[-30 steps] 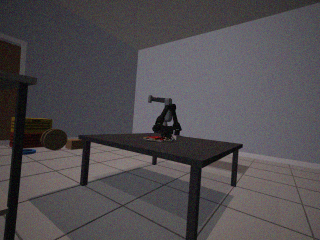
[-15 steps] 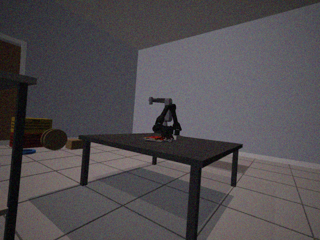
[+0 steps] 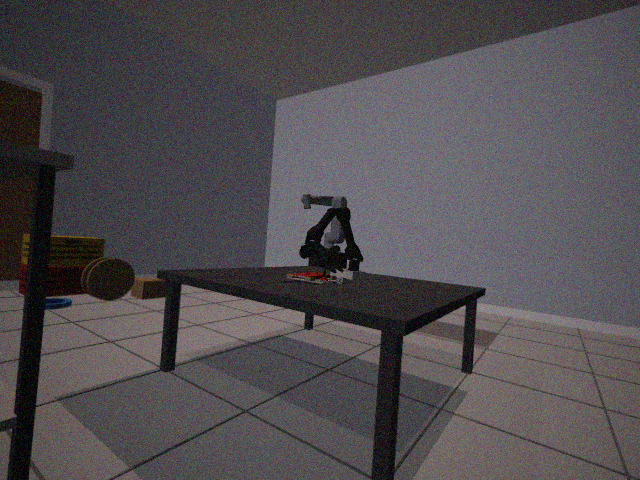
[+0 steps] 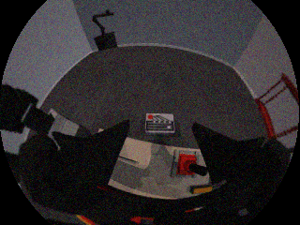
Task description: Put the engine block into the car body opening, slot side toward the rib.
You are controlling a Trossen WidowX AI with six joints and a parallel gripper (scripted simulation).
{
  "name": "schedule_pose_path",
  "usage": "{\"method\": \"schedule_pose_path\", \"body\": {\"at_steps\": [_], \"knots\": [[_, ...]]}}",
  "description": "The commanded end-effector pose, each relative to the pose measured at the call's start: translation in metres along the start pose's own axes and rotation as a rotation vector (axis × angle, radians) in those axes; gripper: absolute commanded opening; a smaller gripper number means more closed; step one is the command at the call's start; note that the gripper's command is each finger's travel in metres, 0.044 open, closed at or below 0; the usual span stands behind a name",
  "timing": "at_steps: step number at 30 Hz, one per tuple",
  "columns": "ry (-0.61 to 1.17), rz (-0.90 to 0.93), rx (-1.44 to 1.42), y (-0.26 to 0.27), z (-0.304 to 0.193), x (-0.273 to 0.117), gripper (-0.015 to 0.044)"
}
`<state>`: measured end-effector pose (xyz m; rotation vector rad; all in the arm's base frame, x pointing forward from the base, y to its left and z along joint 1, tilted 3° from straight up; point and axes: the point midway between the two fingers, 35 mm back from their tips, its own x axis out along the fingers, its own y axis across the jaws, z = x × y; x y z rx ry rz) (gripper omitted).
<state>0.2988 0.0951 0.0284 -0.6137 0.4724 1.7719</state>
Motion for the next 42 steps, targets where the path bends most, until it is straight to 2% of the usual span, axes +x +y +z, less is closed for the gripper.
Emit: {"method": "schedule_pose_path", "body": {"at_steps": [1,18,42], "knots": [[0.000,0.000,0.001,0.000,0.000,0.001,0.0440],[0.010,0.006,-0.018,0.000,0.001,0.001,0.0440],[0.343,0.268,-0.712,0.006,0.021,0.005,0.0440]]}}
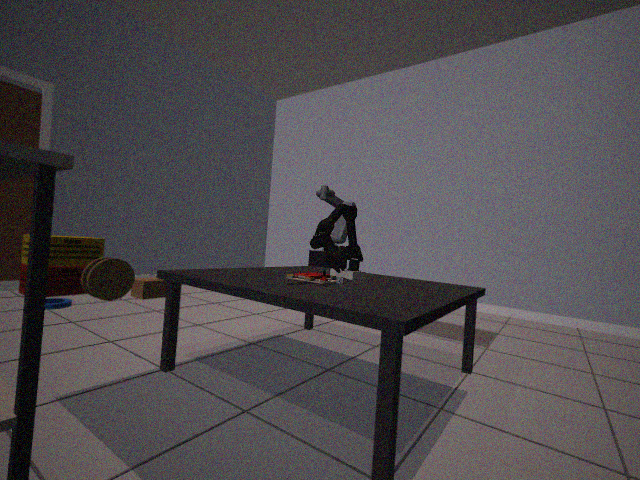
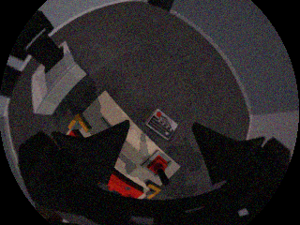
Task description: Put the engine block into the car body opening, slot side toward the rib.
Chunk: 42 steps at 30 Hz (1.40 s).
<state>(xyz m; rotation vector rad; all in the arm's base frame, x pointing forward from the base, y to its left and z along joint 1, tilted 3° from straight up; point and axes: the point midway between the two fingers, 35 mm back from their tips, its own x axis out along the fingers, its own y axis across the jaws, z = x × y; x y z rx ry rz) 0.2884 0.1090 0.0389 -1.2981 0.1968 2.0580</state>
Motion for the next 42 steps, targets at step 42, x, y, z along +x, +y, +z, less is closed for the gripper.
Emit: {"method": "schedule_pose_path", "body": {"at_steps": [42], "knots": [[0.348,0.429,-0.903,-0.023,0.020,-0.006,0.0440]]}}
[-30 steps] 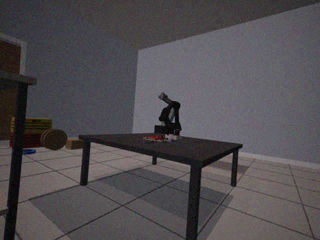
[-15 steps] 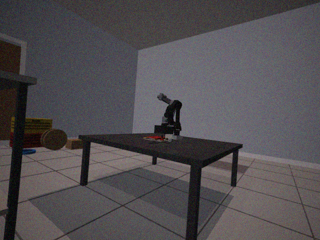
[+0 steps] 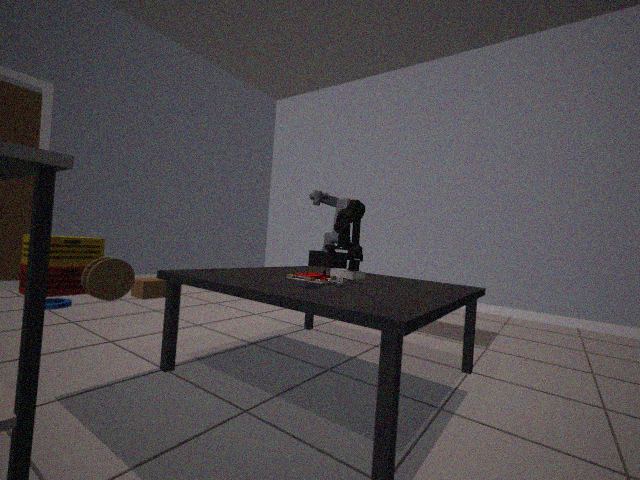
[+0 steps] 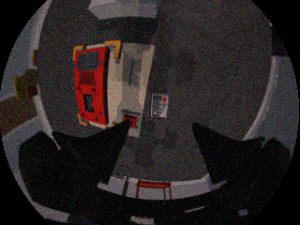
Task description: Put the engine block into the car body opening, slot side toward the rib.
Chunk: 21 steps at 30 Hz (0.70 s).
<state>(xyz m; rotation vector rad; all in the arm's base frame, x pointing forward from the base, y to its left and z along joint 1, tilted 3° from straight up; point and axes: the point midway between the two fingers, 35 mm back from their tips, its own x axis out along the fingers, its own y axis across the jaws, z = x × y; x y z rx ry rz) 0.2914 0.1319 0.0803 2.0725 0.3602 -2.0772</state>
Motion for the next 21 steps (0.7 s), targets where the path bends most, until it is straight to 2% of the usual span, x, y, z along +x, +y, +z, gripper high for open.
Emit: {"method": "schedule_pose_path", "body": {"at_steps": [1,21], "knots": [[-0.011,0.007,0.005,-0.001,0.002,0.029,0.0440],[-0.012,0.007,0.006,0.000,0.002,0.056,0.0440]]}}
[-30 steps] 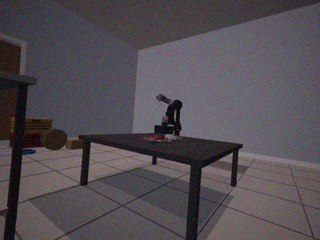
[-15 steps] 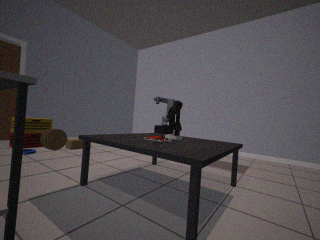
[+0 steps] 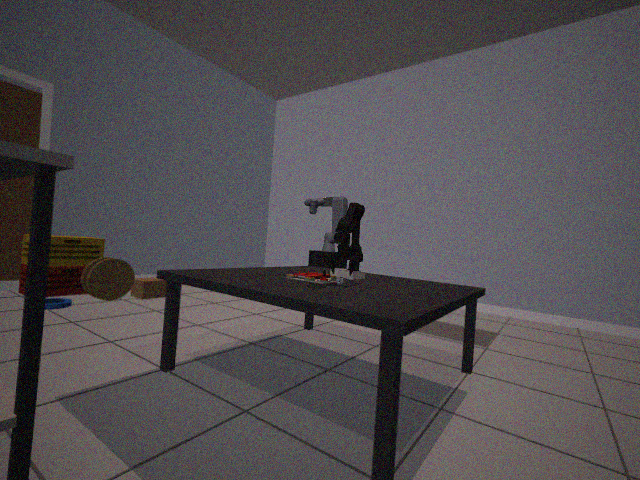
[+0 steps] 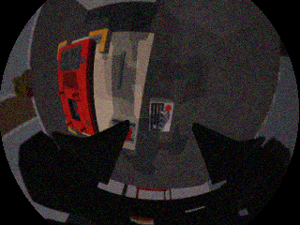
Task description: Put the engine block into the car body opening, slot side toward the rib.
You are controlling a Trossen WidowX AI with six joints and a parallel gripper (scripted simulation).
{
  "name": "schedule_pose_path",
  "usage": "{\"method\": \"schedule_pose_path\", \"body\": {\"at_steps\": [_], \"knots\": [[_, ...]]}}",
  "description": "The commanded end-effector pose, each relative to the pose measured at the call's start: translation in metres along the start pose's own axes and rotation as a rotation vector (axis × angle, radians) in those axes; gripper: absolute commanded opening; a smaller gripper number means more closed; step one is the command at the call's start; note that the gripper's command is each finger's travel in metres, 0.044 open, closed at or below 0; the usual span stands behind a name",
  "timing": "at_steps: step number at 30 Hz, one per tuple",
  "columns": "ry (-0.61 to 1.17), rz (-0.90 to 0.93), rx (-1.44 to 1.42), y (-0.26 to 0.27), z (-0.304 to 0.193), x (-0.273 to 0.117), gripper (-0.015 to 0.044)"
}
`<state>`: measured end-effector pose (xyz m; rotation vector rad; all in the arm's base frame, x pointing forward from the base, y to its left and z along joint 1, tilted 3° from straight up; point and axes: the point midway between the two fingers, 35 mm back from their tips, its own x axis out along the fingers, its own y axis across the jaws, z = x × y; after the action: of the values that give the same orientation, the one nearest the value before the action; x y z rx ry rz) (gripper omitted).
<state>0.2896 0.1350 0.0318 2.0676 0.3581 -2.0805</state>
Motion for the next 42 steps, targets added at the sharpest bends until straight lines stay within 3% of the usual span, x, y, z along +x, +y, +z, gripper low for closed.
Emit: {"method": "schedule_pose_path", "body": {"at_steps": [1,13,25,31,34,42], "knots": [[-0.008,0.006,0.006,0.001,0.001,0.009,0.0440],[-0.007,0.005,0.005,0.001,0.002,0.026,0.0440],[-0.007,0.005,0.005,0.001,0.002,0.026,0.0125],[-0.007,0.005,0.005,0.001,0.002,0.026,0.0085],[-0.005,0.004,0.009,0.001,0.001,0.025,0.0006],[0.014,-0.006,0.044,-0.001,-0.004,0.009,0.0000]]}}
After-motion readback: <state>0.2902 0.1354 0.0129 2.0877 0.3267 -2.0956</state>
